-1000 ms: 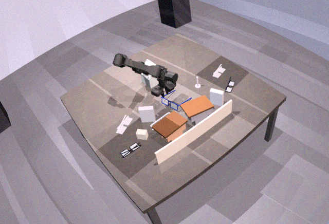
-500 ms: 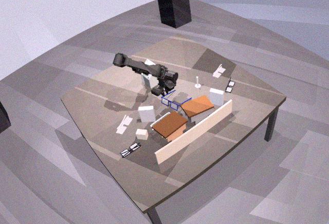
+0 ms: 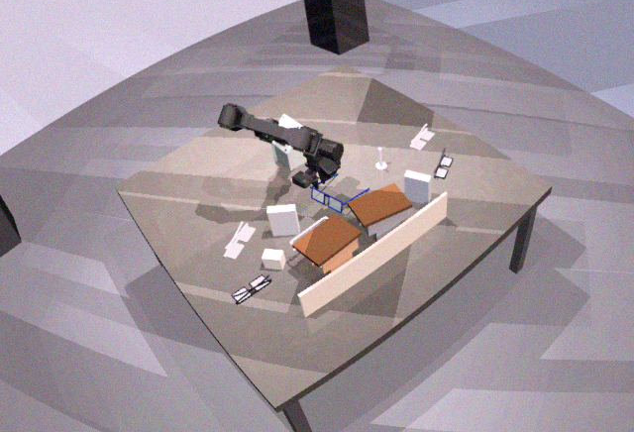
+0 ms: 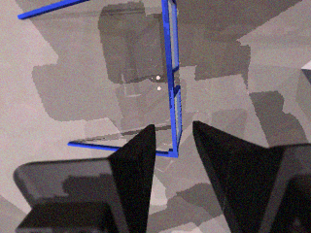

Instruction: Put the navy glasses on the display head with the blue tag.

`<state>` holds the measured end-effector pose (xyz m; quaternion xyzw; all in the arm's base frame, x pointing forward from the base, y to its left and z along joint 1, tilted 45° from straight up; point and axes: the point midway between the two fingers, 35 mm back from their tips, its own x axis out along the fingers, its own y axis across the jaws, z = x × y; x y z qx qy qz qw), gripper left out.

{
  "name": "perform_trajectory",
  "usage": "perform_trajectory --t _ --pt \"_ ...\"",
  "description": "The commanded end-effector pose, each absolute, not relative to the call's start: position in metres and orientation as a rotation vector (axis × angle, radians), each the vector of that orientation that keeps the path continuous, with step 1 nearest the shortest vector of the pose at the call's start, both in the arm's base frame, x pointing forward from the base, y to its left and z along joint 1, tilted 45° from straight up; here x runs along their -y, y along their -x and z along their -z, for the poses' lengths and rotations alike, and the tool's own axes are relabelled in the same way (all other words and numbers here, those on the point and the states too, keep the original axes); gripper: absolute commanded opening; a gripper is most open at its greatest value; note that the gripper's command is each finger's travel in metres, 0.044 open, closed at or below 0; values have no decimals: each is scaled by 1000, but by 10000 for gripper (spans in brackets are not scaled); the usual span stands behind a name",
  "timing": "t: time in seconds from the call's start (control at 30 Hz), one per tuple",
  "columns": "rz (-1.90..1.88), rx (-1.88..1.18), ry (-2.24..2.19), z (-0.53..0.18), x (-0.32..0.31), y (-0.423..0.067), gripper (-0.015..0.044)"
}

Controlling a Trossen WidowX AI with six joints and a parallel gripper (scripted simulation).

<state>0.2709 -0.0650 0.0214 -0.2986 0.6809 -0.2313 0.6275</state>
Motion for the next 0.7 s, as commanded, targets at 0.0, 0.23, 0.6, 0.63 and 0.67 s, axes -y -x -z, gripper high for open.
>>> perform_trajectory --t 0.0,0.23,0.6,0.63,0.67 --pt "527 -1574 695 -15 70 -268 140" --pt "527 -1574 695 -6 78 -268 140" --pt "528 -1574 697 6 91 -266 140" --pt "528 -1574 697 7 92 -266 140" --pt "529 -1574 697 8 93 -266 140"
